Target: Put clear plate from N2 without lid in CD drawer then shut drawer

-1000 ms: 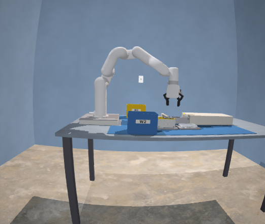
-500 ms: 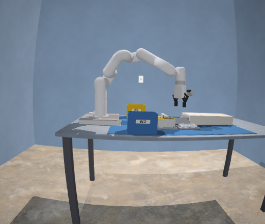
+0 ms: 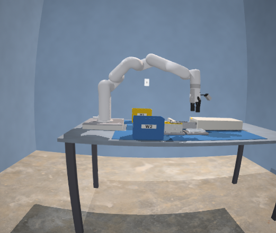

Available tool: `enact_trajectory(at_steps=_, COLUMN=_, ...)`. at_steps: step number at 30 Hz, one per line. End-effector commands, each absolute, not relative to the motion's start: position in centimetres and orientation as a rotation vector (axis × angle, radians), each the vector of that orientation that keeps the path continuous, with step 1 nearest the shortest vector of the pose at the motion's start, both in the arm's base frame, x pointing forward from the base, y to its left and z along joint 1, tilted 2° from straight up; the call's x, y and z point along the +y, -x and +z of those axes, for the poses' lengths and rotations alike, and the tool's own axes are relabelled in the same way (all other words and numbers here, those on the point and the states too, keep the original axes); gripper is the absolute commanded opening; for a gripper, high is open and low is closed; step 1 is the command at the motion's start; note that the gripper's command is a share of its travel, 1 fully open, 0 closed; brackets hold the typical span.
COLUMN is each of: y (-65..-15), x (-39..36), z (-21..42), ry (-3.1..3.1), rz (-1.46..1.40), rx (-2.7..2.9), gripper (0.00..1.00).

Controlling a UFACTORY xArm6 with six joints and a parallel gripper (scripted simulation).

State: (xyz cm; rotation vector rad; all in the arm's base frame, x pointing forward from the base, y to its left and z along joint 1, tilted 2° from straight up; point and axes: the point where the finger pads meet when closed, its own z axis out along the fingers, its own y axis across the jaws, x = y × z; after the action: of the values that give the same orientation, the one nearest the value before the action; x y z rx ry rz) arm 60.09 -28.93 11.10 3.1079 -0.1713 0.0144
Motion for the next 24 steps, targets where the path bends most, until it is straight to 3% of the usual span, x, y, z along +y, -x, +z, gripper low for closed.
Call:
enact_trajectory(at_steps=1, y=-61.20, x=-30.26, z=11.38, ry=-3.111, rz=-0.029, rx=-0.228, gripper=1.00)
enact_trajectory(at_steps=24, y=-61.20, x=-30.28, z=10.72, ry=-3.111, rz=-0.029, rx=-0.228, gripper=1.00)
